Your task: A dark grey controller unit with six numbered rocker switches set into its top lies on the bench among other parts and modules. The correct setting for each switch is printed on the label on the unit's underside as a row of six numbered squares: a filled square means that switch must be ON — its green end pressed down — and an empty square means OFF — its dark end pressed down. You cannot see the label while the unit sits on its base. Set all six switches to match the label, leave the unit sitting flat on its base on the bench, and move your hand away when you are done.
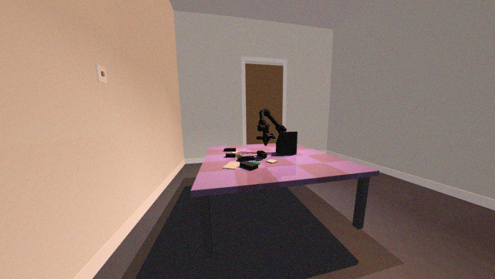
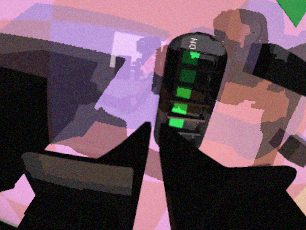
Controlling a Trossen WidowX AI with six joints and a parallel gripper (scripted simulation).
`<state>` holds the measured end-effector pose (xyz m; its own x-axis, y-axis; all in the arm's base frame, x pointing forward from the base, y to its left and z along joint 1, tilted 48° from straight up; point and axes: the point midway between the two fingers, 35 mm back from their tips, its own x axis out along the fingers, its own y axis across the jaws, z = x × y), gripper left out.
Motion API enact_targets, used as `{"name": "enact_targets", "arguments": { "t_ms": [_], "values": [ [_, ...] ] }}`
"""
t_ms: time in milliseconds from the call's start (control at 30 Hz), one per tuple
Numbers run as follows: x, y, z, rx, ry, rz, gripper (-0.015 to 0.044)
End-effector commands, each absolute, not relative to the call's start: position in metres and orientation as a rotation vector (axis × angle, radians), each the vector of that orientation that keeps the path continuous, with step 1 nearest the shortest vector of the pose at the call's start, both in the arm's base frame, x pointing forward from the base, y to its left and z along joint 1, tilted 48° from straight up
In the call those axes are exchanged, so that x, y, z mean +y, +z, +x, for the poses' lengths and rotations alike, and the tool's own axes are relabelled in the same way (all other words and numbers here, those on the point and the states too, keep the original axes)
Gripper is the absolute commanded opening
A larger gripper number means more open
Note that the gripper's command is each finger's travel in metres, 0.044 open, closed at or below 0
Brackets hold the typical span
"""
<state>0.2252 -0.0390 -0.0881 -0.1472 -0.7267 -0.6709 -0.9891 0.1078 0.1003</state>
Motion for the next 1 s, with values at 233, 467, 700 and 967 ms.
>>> {"name": "enact_targets", "arguments": {
  "t_ms": [233,467,700,967],
  "values": [
    [-0.039,-0.088,0.225,1.932,0.756,-1.667,0.0289],
    [-0.039,-0.088,0.225,1.932,0.756,-1.667,0.0440],
    [-0.062,-0.097,0.221,1.810,0.753,-1.723,0.0282],
    [-0.102,-0.088,0.204,1.659,0.658,-1.865,0.0072]
  ]
}}
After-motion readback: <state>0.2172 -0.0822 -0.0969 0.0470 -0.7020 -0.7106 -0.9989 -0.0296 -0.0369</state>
